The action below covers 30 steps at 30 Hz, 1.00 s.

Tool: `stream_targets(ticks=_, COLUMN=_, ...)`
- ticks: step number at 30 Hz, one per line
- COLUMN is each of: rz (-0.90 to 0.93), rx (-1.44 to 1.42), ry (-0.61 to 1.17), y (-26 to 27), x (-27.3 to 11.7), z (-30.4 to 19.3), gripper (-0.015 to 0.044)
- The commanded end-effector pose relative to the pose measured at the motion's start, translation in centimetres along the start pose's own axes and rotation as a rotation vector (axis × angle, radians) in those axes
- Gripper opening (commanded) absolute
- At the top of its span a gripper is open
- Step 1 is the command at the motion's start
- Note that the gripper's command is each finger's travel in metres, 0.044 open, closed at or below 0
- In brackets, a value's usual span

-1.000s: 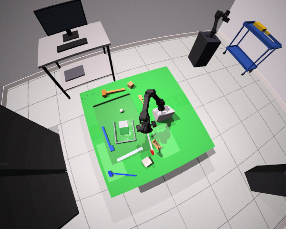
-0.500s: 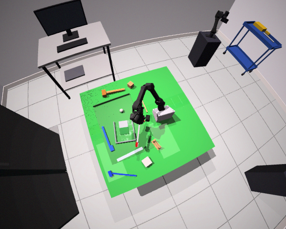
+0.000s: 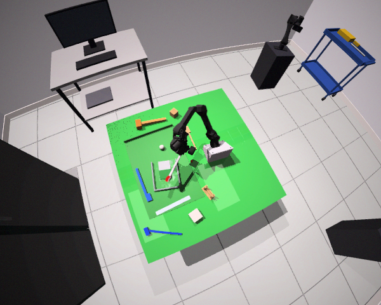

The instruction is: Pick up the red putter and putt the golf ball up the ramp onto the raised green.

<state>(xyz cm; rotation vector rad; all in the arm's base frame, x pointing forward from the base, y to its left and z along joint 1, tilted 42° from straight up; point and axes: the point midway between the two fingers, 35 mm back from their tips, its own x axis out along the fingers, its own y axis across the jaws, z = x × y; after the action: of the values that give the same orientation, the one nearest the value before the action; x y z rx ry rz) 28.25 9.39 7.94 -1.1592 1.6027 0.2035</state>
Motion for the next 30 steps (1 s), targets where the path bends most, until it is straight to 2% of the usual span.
stream_targets(ticks=1, rz=-0.012, rx=0.097, ry=-0.004, y=-1.4, x=-0.2, z=-1.9, gripper=0.0000)
stream_targets(ticks=16, rz=-0.052, rx=0.500, ry=0.014, y=-5.7, x=0.1, z=-10.1, gripper=0.0000)
stream_targets(ticks=30, rz=-0.112, rx=0.879, ry=0.046, y=-7.2, x=0.4, z=-18.2, gripper=0.0000)
